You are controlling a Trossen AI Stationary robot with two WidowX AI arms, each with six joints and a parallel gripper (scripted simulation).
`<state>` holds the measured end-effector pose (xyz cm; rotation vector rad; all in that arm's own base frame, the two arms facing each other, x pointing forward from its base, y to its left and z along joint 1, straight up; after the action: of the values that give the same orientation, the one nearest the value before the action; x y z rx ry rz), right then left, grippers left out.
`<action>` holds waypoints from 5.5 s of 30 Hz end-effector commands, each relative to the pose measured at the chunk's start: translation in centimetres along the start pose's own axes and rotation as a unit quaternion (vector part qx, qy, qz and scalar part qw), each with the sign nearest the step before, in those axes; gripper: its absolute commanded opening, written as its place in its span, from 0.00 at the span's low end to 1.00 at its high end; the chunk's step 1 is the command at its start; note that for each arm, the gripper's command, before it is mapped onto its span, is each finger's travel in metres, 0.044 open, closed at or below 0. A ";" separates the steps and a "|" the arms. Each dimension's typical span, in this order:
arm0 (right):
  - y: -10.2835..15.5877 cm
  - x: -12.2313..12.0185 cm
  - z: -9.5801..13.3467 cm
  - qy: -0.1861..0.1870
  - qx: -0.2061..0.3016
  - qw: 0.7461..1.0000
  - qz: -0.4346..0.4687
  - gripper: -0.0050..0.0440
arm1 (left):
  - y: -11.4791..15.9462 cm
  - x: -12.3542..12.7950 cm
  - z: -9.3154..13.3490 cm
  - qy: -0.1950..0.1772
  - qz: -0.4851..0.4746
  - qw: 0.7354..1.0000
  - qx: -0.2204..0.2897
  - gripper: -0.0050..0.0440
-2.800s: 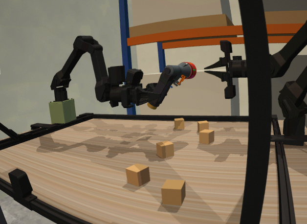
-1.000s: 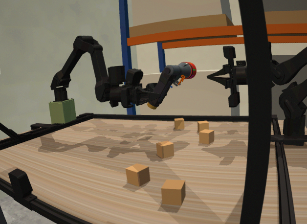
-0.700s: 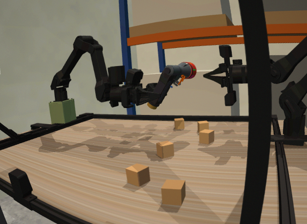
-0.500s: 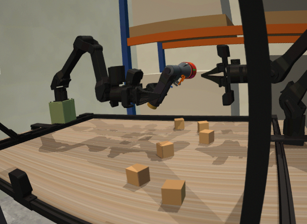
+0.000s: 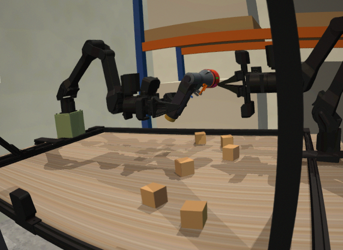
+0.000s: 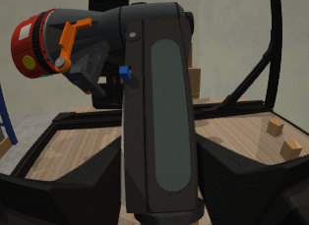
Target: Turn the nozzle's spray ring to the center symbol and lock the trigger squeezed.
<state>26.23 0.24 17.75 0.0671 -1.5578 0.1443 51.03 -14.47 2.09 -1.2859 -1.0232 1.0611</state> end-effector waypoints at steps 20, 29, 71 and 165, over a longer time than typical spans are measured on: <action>0.3 -0.6 -3.4 -0.006 0.001 1.000 -0.013 0.10 | -0.9 0.0 -0.2 0.000 -0.003 1.000 -0.015 0.10; 0.4 -0.9 -4.1 -0.007 0.002 1.000 -0.015 0.10 | -0.9 0.0 -0.2 0.000 -0.003 1.000 -0.015 0.10; 3.3 -0.9 -4.5 -0.007 -0.002 0.832 0.554 0.10 | -0.9 0.0 -0.2 0.000 -0.003 1.000 -0.015 0.10; 3.4 -1.6 -5.0 -0.006 -0.004 0.690 0.723 0.10 | -0.9 0.0 -0.2 0.000 -0.003 1.000 -0.015 0.10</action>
<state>30.70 4.19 15.95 -1.2132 -1.2735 1.3743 51.02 -14.54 2.12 -1.2857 -1.0234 1.0572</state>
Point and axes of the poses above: on each arm, the point midway between the two fingers, 35 mm back from their tips, its own z axis back along the fingers, its own x axis across the jaws, y = z × x, the point moved 4 cm from there along z, back along the fingers
